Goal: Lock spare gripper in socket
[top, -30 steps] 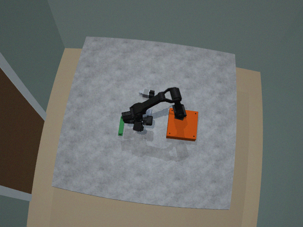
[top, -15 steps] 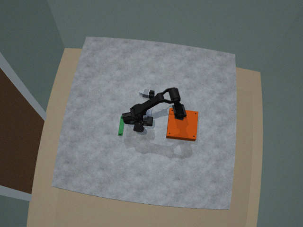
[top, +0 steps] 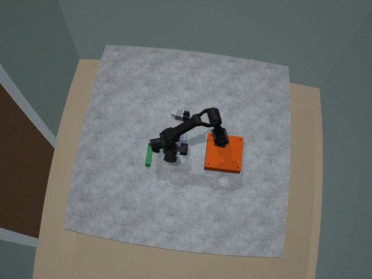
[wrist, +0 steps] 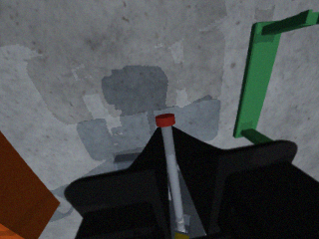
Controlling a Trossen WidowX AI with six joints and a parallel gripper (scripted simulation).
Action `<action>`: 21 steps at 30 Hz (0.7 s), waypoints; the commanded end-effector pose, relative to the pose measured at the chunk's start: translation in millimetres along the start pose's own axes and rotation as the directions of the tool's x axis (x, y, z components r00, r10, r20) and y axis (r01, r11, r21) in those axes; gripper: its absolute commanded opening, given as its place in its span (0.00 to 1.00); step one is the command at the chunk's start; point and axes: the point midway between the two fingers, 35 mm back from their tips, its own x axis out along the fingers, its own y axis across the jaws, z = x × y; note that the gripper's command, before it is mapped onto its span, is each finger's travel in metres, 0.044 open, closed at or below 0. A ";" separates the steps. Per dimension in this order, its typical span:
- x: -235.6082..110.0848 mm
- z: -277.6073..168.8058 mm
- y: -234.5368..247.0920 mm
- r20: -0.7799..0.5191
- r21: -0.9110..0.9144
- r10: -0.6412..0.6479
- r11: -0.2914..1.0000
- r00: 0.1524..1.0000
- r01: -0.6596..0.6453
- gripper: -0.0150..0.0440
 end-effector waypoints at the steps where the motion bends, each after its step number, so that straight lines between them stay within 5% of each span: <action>1: 0.5 -0.2 -0.1 -0.002 0.004 -0.001 1.000 1.000 0.001 0.25; 21: -12.8 8.8 -7.0 0.195 0.090 -0.022 0.996 0.981 0.004 0.25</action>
